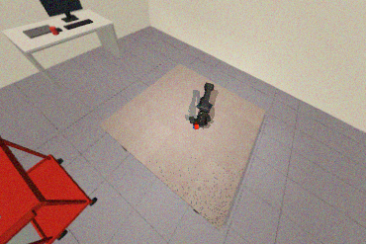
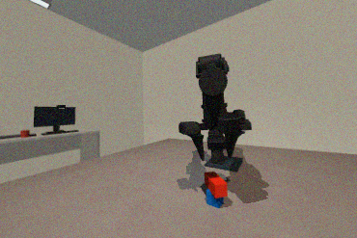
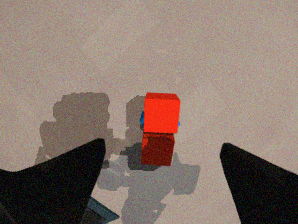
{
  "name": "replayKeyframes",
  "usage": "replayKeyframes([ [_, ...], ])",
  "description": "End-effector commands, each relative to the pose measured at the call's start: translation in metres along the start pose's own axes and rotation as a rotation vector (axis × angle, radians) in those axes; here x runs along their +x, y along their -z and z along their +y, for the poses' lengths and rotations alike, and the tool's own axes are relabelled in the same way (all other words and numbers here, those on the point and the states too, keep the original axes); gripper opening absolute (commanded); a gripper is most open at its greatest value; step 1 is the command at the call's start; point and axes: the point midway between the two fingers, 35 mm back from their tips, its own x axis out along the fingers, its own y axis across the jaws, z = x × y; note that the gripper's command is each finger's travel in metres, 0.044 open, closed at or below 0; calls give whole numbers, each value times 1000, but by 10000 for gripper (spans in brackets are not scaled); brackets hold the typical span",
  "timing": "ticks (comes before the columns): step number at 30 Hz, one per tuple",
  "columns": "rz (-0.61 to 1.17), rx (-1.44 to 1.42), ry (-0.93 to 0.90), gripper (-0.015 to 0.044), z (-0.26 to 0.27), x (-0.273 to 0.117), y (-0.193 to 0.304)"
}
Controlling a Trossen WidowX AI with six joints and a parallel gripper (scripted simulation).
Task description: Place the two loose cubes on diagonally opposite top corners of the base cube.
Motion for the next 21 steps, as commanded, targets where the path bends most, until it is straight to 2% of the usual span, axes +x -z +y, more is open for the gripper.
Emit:
replayKeyframes([
  [1, 0, 0, -1, 400, 9, 0, -4],
  [9, -2, 1, -10, 400, 113, -2, -28],
  [21, -2, 1, -10, 400, 116, -2, -29],
])
